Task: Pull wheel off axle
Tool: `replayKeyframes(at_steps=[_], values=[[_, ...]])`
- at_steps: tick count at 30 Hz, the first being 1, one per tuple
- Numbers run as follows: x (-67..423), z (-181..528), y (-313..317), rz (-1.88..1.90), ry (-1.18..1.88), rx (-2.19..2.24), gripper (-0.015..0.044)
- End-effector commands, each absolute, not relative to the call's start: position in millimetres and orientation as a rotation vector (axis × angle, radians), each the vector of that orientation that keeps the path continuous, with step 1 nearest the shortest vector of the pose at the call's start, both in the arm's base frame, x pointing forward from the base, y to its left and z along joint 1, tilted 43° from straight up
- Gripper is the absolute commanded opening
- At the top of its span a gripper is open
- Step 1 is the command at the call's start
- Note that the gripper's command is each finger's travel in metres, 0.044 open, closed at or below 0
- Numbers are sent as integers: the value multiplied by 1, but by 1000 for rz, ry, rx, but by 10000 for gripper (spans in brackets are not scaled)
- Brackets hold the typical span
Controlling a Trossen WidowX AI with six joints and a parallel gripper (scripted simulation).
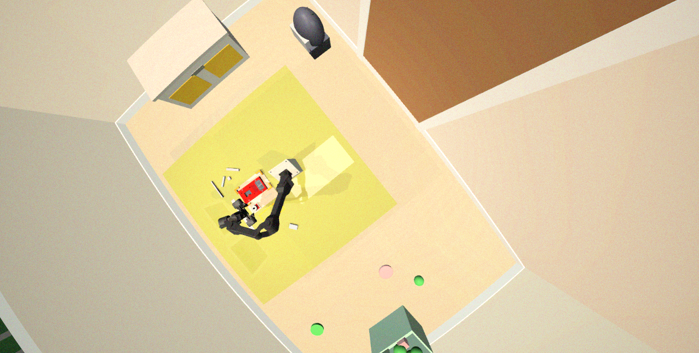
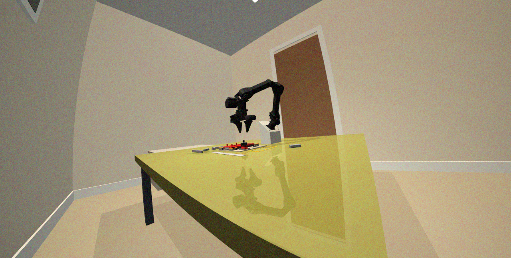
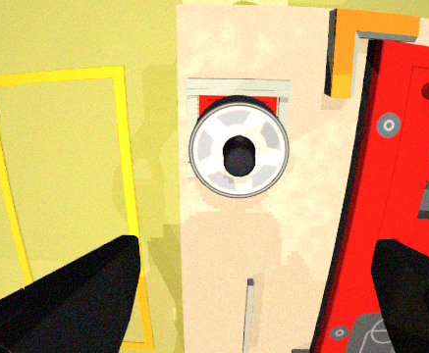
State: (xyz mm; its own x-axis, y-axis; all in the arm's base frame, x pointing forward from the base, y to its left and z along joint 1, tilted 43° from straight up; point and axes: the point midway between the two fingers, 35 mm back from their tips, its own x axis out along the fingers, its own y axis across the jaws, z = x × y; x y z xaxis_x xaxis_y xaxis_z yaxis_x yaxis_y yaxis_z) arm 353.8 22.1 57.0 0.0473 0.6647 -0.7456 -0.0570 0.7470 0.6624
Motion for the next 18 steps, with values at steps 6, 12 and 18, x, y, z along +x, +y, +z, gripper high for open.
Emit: replayKeyframes(at_steps=[6, 12, 18], values=[[364, 58, 23, 613, 1424, 531, 300], [368, 30, 48, 613, 1423, 531, 300], [365, 6, 74, 616, 1423, 534, 300]])
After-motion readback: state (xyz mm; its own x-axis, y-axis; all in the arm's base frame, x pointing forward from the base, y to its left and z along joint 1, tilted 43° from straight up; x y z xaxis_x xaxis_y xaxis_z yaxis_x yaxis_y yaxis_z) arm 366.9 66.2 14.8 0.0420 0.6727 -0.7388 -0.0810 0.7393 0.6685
